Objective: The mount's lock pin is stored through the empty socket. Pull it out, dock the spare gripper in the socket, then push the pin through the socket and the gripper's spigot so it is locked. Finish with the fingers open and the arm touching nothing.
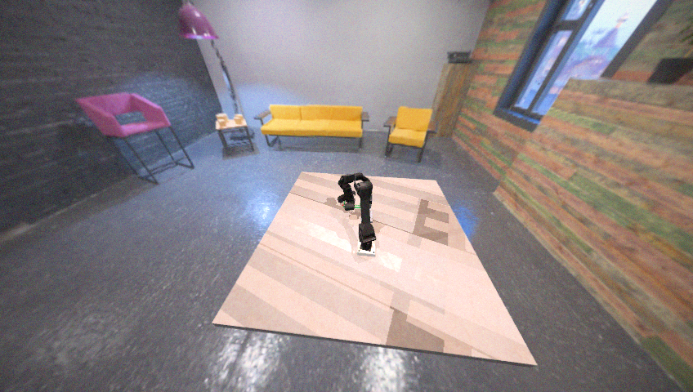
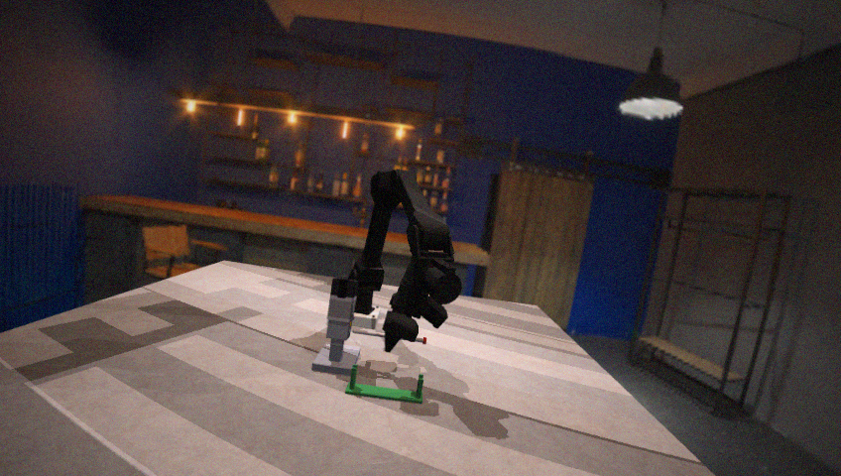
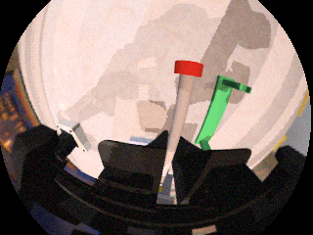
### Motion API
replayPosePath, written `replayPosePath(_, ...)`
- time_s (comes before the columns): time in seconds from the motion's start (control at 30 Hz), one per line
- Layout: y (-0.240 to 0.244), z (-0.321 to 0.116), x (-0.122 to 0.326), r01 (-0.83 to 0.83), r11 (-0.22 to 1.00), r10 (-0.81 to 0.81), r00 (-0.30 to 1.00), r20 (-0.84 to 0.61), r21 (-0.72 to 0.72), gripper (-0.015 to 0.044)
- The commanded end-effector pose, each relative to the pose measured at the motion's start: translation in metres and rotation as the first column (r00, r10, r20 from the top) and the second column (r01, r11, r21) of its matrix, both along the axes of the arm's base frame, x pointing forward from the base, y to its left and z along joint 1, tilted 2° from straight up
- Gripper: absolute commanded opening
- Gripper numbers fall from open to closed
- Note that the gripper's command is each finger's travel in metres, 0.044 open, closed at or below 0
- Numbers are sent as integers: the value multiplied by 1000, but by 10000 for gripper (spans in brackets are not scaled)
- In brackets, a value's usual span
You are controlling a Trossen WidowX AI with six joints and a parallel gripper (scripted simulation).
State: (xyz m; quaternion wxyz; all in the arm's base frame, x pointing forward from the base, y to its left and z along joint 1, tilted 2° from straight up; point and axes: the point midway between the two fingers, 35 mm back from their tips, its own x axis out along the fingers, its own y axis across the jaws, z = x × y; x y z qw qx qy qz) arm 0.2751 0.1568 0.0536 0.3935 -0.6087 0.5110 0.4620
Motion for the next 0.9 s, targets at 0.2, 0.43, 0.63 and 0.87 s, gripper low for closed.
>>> replayPosePath(0.2,-7,1,0,-4,1000,4,1000,-1,-2,0)
replayPosePath(0.43,-11,1,1,-4,1000,4,1000,-3,-3,0)
replayPosePath(0.63,-15,1,2,-4,1000,4,1000,-5,-3,0)
replayPosePath(0.87,-20,1,1,-4,1000,4,1000,-7,-3,0)
